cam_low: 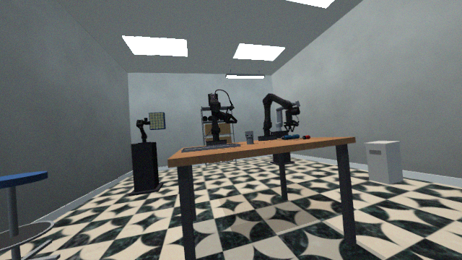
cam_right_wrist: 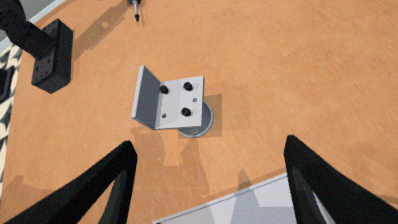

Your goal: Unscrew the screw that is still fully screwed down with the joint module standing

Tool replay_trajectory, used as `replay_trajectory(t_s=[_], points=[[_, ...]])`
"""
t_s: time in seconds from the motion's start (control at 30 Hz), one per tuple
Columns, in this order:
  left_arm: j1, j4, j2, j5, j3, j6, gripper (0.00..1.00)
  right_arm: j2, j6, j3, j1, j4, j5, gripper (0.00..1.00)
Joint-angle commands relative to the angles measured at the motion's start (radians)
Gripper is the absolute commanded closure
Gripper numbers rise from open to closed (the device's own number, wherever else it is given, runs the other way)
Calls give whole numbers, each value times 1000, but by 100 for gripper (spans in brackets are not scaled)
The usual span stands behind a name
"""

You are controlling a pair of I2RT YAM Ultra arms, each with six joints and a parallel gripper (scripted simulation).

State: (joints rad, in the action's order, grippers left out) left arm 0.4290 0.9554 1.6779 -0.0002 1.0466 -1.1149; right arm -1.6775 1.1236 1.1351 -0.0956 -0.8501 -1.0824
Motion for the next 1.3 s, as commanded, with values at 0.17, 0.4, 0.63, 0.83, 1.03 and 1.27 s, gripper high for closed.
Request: replay_trajectory(t_s=[0.17,0.4,0.63,0.83,1.03,1.27], points=[[-10,11,-37,1,31,9,35,1,-188,116,-77,-78,122,14],[-10,11,-37,1,31,9,35,36,-230,135,-94,-96,153,14],[-10,11,-37,1,31,9,35,47,-368,193,-160,-145,247,14],[-10,11,-37,1,31,9,35,32,-425,236,-164,-178,298,14],[-10,11,-37,1,31,9,35,50,-507,259,-222,-201,350,14],[-10,11,-37,1,31,9,35,18,-642,327,-285,-255,449,14]])
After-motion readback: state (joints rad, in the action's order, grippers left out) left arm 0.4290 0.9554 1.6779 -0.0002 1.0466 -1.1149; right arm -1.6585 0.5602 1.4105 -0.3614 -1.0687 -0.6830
